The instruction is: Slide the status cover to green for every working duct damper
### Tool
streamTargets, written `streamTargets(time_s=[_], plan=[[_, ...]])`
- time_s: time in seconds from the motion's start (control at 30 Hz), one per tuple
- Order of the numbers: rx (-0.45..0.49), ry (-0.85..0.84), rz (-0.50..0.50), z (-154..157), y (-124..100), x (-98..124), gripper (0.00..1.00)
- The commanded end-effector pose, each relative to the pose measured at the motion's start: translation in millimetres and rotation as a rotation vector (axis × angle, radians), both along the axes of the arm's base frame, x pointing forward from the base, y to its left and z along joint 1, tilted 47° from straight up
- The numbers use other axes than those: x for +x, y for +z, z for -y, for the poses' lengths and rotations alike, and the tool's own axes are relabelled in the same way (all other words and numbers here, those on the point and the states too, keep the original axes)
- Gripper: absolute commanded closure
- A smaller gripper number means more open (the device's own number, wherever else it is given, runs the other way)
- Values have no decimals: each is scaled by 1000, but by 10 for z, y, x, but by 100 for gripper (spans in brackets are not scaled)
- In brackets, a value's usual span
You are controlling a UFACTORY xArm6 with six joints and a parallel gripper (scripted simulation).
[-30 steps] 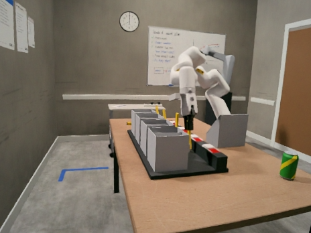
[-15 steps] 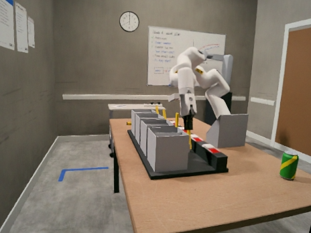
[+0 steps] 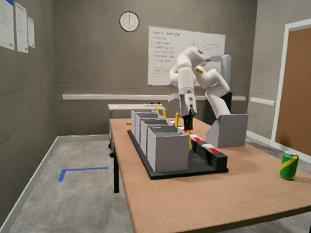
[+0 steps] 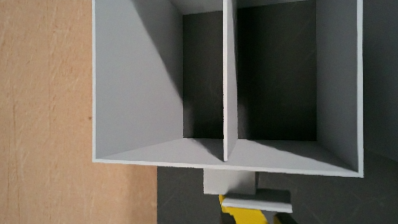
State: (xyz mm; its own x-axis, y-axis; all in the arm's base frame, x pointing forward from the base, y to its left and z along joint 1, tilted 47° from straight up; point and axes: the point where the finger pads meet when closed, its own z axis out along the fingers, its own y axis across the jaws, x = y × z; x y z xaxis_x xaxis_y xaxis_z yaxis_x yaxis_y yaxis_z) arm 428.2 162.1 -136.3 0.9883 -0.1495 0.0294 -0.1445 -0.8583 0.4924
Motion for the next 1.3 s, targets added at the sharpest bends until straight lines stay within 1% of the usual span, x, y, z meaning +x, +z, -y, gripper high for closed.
streamTargets(time_s=[0.0, 0.03, 0.07, 0.13, 0.17, 0.23, 0.27, 0.33, 0.37, 0.77, 1.0, 1.27], plan=[[3, 1, 4, -17, 11, 14, 77], [3, 1, 4, -17, 11, 14, 77], [3, 1, 4, -17, 11, 14, 73], [3, 1, 4, -17, 11, 14, 73], [3, 1, 4, -17, 11, 14, 69], [3, 1, 4, -17, 11, 14, 69], [3, 1, 4, -17, 11, 14, 65], [3, 1, 4, -17, 11, 14, 65], [3, 1, 4, -17, 11, 14, 61], [3, 1, 4, -18, 12, 14, 61], [3, 1, 4, -38, 49, 16, 61], [3, 1, 4, -156, 259, 27, 61]])
